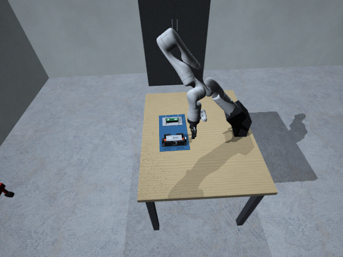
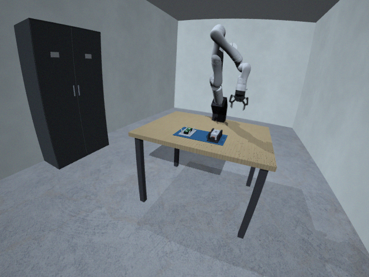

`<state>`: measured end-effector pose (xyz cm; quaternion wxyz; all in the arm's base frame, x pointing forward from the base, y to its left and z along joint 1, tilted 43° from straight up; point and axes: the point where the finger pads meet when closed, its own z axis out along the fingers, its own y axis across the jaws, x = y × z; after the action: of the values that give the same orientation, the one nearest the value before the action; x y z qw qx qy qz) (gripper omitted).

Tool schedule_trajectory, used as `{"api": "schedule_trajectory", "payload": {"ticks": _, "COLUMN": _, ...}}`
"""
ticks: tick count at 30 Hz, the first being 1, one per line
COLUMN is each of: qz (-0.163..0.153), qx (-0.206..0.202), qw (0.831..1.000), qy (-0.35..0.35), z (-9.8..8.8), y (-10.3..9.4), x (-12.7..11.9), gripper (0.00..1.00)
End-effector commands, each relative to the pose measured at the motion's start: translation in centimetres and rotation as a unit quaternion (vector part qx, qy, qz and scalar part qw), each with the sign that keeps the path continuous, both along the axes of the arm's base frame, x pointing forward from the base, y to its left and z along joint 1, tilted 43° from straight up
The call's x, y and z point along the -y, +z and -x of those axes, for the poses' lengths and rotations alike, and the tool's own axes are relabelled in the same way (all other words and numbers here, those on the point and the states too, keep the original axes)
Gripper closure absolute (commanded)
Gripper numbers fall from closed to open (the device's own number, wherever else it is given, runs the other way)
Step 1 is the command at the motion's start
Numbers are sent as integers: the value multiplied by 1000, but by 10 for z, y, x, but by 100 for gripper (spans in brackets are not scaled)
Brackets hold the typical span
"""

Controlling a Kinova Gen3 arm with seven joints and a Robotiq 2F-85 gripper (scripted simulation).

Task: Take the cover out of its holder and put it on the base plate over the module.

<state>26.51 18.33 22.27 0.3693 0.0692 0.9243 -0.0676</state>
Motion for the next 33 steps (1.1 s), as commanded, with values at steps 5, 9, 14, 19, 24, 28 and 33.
{"api": "schedule_trajectory", "payload": {"ticks": 5, "qz": -11, "qx": -9, "qw": 1000, "qy": 6, "z": 9, "y": 15, "x": 34, "gripper": 0}}
{"api": "schedule_trajectory", "payload": {"ticks": 9, "qz": -12, "qx": -9, "qw": 1000, "qy": 6, "z": 9, "y": 17, "x": 40, "gripper": 0}}
{"api": "schedule_trajectory", "payload": {"ticks": 14, "qz": -6, "qx": -6, "qw": 1000, "qy": 5, "z": 9, "y": 20, "x": 46, "gripper": 0}}
{"api": "schedule_trajectory", "payload": {"ticks": 19, "qz": -9, "qx": -8, "qw": 1000, "qy": 5, "z": 13, "y": 31, "x": 74, "gripper": 0}}
{"api": "schedule_trajectory", "payload": {"ticks": 24, "qz": -12, "qx": -9, "qw": 1000, "qy": 6, "z": 16, "y": 40, "x": 96, "gripper": 0}}
{"api": "schedule_trajectory", "payload": {"ticks": 28, "qz": -12, "qx": -9, "qw": 1000, "qy": 6, "z": 16, "y": 40, "x": 96, "gripper": 0}}
{"api": "schedule_trajectory", "payload": {"ticks": 33, "qz": -7, "qx": -6, "qw": 1000, "qy": 6, "z": 18, "y": 48, "x": 112, "gripper": 0}}
